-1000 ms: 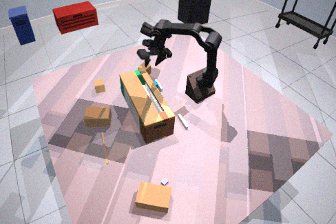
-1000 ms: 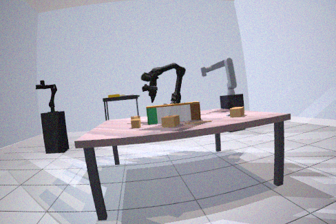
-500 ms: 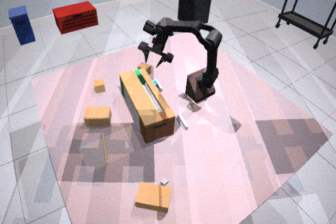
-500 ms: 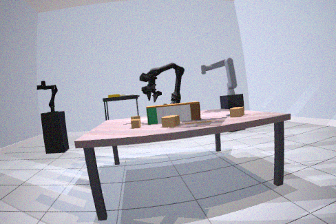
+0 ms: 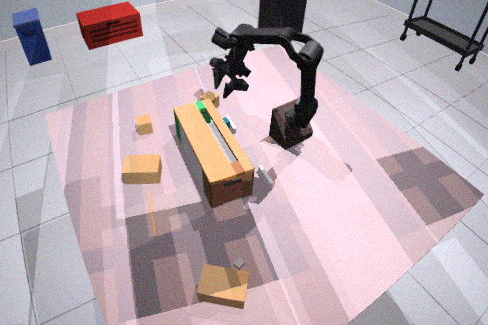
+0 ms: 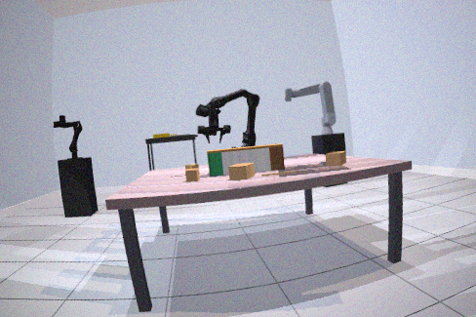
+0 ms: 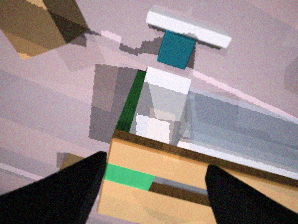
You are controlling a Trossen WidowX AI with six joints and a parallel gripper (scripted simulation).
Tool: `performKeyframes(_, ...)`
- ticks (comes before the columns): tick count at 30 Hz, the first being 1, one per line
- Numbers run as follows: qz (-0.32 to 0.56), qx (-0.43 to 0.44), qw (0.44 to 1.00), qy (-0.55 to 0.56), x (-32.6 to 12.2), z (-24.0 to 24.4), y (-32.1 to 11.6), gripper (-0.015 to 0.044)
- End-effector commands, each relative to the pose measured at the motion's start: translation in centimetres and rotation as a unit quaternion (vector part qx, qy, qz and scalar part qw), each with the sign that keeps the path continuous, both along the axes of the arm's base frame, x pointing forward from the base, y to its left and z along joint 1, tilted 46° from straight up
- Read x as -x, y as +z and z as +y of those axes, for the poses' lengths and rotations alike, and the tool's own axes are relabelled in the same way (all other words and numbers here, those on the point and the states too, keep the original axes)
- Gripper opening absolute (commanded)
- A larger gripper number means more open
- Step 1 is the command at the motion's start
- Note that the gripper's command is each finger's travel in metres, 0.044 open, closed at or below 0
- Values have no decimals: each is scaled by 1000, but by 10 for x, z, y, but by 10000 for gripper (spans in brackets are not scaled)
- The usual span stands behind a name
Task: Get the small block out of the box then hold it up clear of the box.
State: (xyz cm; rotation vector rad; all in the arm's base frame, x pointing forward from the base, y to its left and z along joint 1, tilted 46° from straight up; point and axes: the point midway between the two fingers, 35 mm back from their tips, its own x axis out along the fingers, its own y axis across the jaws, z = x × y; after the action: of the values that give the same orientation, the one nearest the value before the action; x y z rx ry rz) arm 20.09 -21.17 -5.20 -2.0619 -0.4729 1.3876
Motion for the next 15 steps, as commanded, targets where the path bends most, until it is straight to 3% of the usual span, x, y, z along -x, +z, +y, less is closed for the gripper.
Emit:
performKeyframes(1, 38, -36, 997, -57, 2, 2, -1, 285)
performKeyframes(9, 37, -36, 997, -57, 2, 4, -3, 285)
performKeyframes(15, 34, -32, 998, -52, 4, 58, -53, 285)
